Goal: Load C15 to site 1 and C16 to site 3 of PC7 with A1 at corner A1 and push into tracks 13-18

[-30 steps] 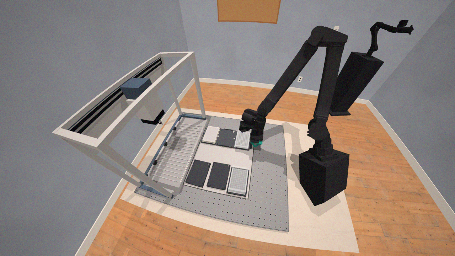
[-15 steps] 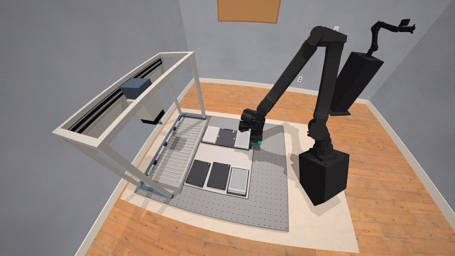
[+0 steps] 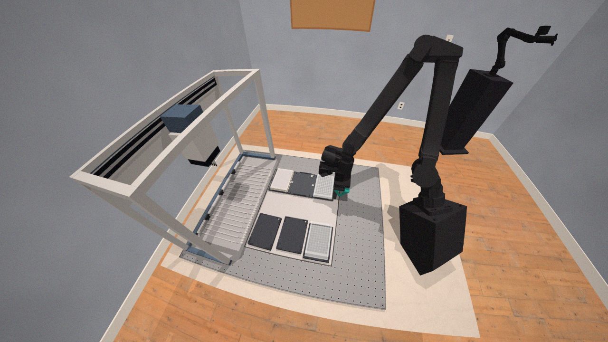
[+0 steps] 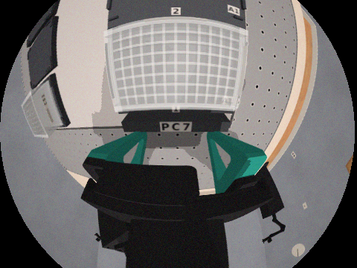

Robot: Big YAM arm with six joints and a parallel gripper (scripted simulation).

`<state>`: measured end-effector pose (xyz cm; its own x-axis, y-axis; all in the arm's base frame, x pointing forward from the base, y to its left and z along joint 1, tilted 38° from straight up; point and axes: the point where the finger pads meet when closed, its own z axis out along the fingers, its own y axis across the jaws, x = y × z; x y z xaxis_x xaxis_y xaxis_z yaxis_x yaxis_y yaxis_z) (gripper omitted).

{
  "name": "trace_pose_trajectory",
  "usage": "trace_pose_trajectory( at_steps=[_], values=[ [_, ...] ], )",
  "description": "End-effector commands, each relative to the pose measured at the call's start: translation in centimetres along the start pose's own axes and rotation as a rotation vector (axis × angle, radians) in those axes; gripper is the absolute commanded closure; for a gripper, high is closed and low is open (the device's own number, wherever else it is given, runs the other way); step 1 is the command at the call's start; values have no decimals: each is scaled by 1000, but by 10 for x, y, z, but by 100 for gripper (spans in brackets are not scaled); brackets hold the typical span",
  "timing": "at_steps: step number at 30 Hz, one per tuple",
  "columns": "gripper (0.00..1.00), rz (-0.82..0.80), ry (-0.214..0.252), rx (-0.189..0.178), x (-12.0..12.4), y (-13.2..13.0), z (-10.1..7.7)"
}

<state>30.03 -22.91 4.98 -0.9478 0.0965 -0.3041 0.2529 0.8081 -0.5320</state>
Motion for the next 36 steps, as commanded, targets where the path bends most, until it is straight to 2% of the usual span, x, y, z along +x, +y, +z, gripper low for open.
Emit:
trace_pose_trajectory(
  at_steps=[1, 16, 36],
  values=[
    [20, 3, -33, -8, -23, 2, -4],
    [20, 7, -45, -4, -31, 2, -4],
    [20, -6, -38, -7, -37, 2, -5]
  ],
)
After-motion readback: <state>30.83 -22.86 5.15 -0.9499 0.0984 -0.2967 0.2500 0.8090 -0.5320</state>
